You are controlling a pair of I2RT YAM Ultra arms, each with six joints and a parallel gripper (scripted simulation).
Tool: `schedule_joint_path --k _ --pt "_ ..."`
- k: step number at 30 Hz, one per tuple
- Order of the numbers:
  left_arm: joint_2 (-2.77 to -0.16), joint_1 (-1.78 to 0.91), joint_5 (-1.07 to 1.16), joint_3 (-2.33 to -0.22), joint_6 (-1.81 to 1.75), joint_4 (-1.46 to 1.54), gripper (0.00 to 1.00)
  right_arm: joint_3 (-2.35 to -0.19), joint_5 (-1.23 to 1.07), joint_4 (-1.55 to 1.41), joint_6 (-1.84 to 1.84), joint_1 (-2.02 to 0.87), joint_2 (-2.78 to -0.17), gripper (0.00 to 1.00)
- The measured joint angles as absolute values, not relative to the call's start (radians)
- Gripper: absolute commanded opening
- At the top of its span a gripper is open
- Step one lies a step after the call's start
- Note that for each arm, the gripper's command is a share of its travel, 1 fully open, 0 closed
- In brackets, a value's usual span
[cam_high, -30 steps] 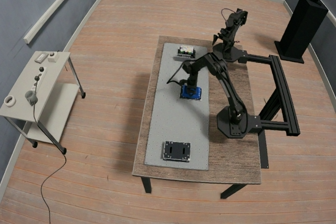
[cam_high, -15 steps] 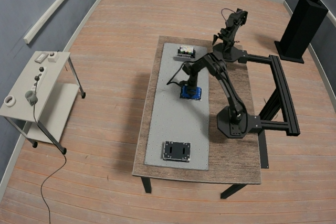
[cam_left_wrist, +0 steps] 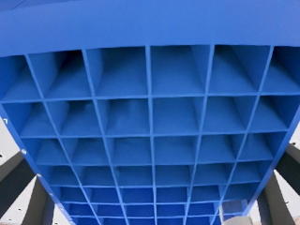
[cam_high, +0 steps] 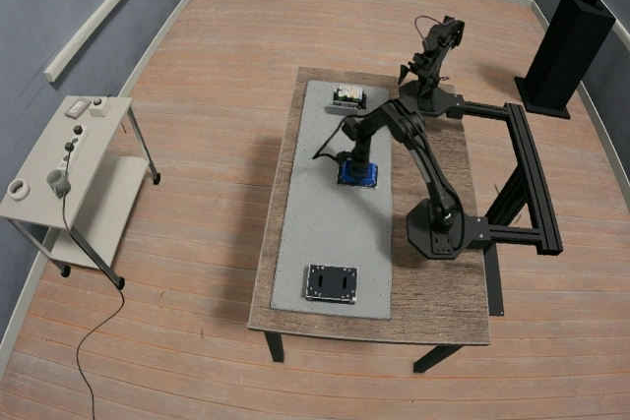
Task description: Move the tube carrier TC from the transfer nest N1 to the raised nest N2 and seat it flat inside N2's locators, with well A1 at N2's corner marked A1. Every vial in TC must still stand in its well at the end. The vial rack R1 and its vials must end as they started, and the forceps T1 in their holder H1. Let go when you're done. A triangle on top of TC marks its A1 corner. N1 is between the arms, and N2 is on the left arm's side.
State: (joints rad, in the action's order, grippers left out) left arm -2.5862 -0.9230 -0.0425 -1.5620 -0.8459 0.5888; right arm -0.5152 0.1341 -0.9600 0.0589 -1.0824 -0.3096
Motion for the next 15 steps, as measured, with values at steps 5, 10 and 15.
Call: schedule_joint_path --k 5,10,15 --pt "-2.585 -0.923 -0.043 -1.559 -0.847 0.585 0.83 -0.515 0.134 -0.96 0.059 -1.082 -0.31 1.0" --pt "-2.541 -0.923 -0.043 -1.542 -0.85 0.609 0.84 -0.515 0.134 -0.96 0.059 -1.082 -0.31 1.0" --pt "-2.459 -0.923 -0.043 -1.541 -0.854 0.659 0.84 -0.515 0.134 -0.96 0.059 -1.082 -0.31 1.0"
